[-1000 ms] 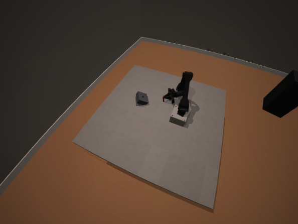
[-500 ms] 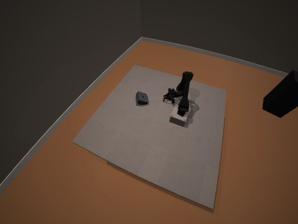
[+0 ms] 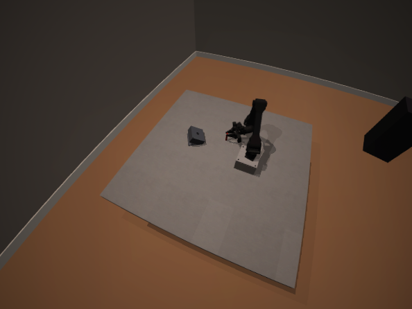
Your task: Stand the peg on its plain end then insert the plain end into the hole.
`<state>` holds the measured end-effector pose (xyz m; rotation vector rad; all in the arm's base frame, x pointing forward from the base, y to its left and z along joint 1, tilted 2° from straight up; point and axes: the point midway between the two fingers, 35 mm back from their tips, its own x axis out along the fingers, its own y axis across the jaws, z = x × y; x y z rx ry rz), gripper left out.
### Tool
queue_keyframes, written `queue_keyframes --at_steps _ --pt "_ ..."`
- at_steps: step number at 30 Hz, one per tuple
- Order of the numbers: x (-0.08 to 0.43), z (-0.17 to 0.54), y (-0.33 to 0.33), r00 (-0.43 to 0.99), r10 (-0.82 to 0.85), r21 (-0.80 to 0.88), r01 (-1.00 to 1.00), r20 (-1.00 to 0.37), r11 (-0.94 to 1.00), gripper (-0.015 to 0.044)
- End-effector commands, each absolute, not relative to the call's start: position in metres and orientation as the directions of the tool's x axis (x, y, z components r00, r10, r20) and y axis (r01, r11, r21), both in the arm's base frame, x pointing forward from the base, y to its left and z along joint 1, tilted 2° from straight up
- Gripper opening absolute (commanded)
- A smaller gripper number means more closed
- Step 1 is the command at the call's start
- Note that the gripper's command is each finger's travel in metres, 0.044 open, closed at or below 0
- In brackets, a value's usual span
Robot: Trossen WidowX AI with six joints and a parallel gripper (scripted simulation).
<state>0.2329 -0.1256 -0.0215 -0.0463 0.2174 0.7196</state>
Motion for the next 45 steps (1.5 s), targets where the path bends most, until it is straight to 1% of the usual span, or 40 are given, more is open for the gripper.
queue_keyframes --at_steps 1,6,18,25,30,36,41,45 --pt "0.233 -0.022 -0.126 0.73 0.649 0.032 -0.659 -0.214 0.752 0.013" --pt "0.233 -0.022 -0.126 0.73 0.649 0.032 -0.659 -0.214 0.752 0.013" --pt "0.233 -0.022 -0.126 0.73 0.649 0.032 -0.659 -0.214 0.752 0.044" --pt "0.234 -0.012 -0.127 0.73 0.649 0.032 -0.659 -0.214 0.752 0.044" --pt "0.24 0.058 -0.132 0.731 0.648 0.031 -0.658 -0.214 0.752 0.044" --pt "0.236 0.136 -0.119 0.731 0.648 0.031 -0.658 -0.213 0.752 0.044" --pt "0.236 0.137 -0.116 0.717 0.659 0.038 -0.67 -0.227 0.741 0.044" --pt "0.234 0.127 -0.102 0.632 0.712 0.083 -0.727 -0.307 0.682 0.044"
